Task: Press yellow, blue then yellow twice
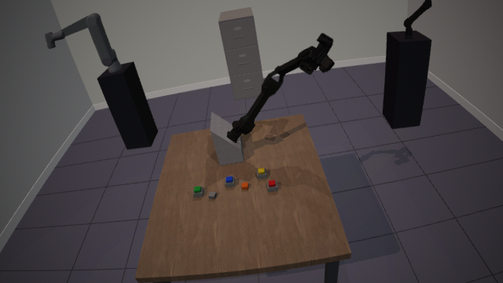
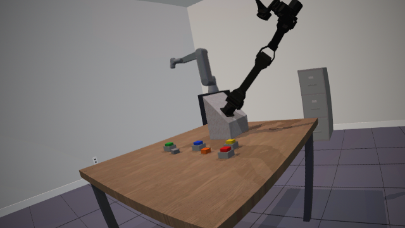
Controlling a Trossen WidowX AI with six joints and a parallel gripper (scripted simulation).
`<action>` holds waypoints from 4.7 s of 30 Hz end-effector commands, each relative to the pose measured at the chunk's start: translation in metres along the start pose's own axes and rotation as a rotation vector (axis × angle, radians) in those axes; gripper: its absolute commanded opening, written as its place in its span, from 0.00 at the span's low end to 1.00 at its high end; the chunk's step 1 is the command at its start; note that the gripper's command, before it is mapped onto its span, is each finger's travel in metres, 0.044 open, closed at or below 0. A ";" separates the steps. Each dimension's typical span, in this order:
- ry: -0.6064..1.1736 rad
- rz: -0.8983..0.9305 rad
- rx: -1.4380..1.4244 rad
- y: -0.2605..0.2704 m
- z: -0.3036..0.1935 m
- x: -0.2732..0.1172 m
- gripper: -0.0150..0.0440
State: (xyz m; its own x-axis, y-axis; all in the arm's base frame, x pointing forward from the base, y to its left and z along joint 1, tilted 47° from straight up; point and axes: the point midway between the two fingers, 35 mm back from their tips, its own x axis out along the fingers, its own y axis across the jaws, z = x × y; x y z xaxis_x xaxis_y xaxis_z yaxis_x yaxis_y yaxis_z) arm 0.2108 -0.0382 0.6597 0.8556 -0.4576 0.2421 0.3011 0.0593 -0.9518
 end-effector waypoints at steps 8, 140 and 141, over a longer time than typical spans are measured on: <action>-0.197 0.313 -0.006 0.123 0.063 0.035 0.93; 0.828 2.249 1.041 0.670 -0.078 -0.170 0.29; 0.827 2.251 1.041 0.678 -0.072 -0.178 0.29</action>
State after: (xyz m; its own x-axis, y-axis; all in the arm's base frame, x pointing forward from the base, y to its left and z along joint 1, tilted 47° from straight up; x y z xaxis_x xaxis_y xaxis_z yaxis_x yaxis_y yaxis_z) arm 0.2418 -0.0026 -0.0243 -0.0548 0.7162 -0.6957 -0.0891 0.6905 0.7178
